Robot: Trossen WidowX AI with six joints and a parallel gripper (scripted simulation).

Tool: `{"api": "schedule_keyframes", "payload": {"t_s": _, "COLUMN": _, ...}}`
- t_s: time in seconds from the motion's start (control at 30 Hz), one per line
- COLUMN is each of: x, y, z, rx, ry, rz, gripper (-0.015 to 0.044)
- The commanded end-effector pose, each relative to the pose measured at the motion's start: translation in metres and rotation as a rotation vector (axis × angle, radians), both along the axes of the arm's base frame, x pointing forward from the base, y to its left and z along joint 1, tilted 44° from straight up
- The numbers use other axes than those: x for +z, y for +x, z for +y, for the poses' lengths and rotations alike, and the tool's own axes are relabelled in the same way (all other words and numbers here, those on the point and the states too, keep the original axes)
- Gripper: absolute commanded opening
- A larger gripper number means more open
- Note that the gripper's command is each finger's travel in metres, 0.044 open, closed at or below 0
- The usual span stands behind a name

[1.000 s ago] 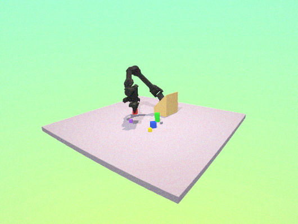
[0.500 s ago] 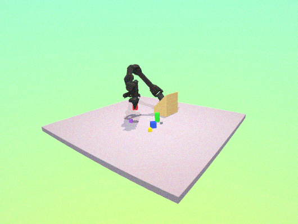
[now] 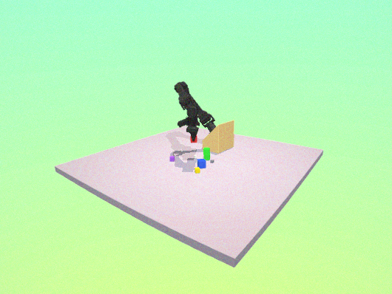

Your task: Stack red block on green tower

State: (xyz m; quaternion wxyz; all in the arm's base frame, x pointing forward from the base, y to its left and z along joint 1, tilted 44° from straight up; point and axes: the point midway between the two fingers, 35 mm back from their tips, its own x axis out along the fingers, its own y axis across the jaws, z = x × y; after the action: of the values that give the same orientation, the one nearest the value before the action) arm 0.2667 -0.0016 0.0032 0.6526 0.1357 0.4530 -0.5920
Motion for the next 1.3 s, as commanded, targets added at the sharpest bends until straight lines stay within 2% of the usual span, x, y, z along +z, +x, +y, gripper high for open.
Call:
{"api": "schedule_keyframes", "payload": {"t_s": 0.0, "x": -0.012, "y": -0.019, "z": 0.012, "rx": -0.006, "ry": 0.0, "rz": 0.01, "gripper": 0.0}}
{"api": "schedule_keyframes", "payload": {"t_s": 0.4, "x": -0.034, "y": -0.073, "z": 0.038, "rx": -0.014, "ry": -0.023, "rz": 0.015, "gripper": 0.0}}
{"api": "schedule_keyframes", "payload": {"t_s": 1.0, "x": -0.066, "y": -0.079, "z": 0.006, "rx": -0.014, "ry": -0.025, "rz": 0.015, "gripper": 0.0}}
{"api": "schedule_keyframes", "payload": {"t_s": 1.27, "x": -0.067, "y": -0.08, "z": 0.006, "rx": -0.014, "ry": -0.025, "rz": 0.015, "gripper": 0.0}}
